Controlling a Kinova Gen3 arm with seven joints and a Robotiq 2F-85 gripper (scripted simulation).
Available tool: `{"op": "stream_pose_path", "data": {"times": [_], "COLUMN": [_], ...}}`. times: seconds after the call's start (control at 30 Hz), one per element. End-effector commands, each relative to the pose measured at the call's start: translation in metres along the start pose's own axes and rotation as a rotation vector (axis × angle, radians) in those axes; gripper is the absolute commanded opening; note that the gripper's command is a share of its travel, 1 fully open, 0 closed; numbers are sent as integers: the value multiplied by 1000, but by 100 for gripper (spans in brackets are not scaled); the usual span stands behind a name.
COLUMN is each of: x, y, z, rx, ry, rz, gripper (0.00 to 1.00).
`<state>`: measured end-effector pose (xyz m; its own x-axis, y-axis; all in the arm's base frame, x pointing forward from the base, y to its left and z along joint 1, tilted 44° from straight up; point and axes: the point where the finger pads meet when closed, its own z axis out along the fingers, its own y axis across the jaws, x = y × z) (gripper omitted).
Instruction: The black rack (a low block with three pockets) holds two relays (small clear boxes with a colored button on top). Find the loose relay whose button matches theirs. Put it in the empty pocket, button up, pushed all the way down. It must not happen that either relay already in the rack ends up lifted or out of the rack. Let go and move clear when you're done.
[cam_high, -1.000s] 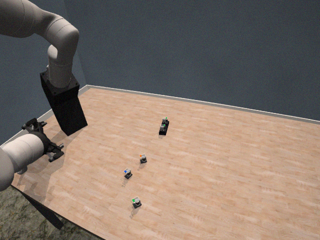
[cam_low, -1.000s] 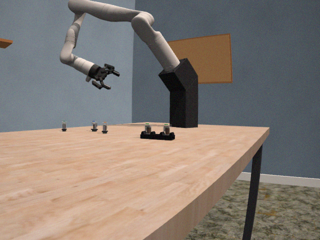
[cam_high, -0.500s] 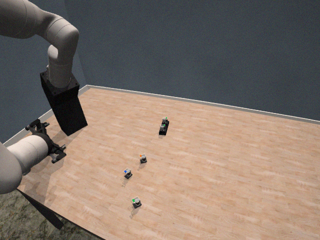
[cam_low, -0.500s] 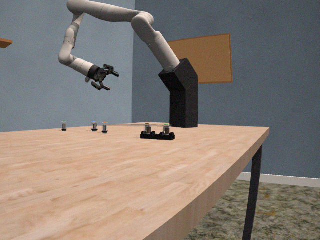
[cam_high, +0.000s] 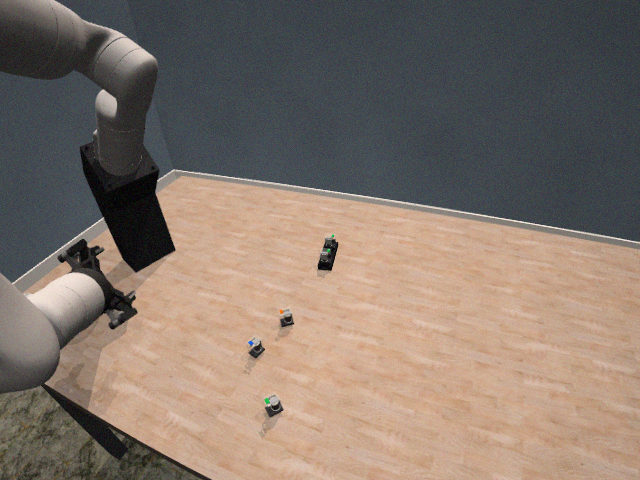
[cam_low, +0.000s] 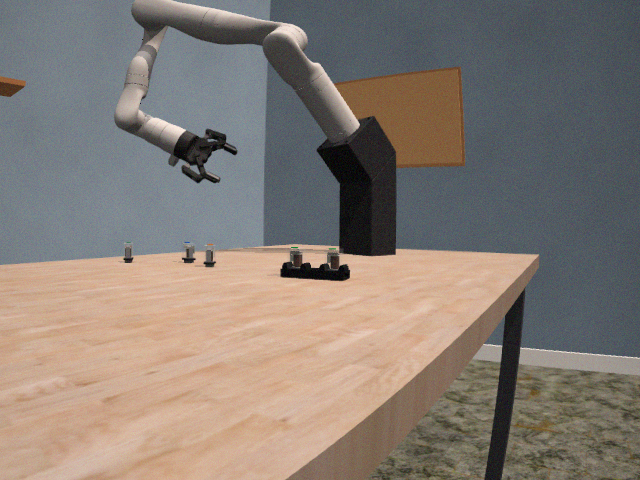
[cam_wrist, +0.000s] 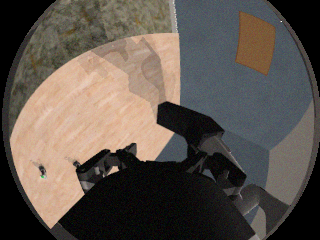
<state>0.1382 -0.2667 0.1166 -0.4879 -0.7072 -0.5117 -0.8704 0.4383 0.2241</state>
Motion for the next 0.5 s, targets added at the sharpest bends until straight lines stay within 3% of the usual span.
{"op": "stream_pose_path", "data": {"times": [0.0,0.47], "x": [0,-5], "y": [0,-7], "z": [0,1], "rx": [-1,-13], "ry": [1,22], "rz": [-1,33], "gripper": [100,100]}}
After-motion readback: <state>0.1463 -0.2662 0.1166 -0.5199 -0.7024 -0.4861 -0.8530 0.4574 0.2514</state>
